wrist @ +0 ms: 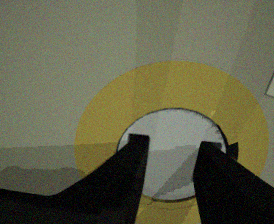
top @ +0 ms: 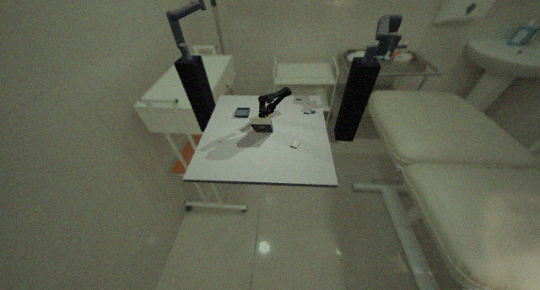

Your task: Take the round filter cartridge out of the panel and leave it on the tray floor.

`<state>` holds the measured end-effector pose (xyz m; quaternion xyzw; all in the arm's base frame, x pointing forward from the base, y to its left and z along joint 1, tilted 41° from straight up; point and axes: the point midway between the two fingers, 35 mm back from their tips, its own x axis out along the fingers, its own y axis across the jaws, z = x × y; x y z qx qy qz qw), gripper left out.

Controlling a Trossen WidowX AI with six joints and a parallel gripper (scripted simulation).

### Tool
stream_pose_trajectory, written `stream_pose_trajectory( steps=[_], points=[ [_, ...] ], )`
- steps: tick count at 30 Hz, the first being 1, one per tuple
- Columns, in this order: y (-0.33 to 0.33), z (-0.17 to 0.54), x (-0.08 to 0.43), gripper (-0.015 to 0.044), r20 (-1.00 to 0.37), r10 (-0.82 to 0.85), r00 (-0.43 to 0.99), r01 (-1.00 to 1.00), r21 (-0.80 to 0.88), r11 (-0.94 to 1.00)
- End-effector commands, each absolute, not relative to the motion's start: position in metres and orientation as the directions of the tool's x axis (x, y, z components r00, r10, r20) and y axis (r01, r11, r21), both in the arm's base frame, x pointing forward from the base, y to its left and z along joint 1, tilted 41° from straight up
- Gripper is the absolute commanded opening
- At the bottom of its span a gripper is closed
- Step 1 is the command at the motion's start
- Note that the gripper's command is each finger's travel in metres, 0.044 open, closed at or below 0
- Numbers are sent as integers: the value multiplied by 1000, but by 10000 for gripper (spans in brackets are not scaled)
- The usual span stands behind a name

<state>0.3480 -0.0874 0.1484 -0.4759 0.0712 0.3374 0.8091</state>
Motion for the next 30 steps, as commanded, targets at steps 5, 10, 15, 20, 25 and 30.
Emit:
stream_pose_trajectory(
  steps=[5, 10, 15, 20, 25, 30],
  points=[
    [-84, 145, 353, 0, -445, 476, 759, -539, -839, 75],
    [-84, 145, 353, 0, -445, 476, 759, -486, -873, -42],
    [-84, 145, 354, 0, -445, 476, 759, -529, -847, 52],
    [-85, 145, 353, 0, -446, 476, 758, -532, -845, 55],
    [-98, 152, 338, 0, -457, 475, 752, -540, -840, 48],
    [-110, 162, 319, 0, -460, 475, 750, -543, -838, 46]
  ],
)
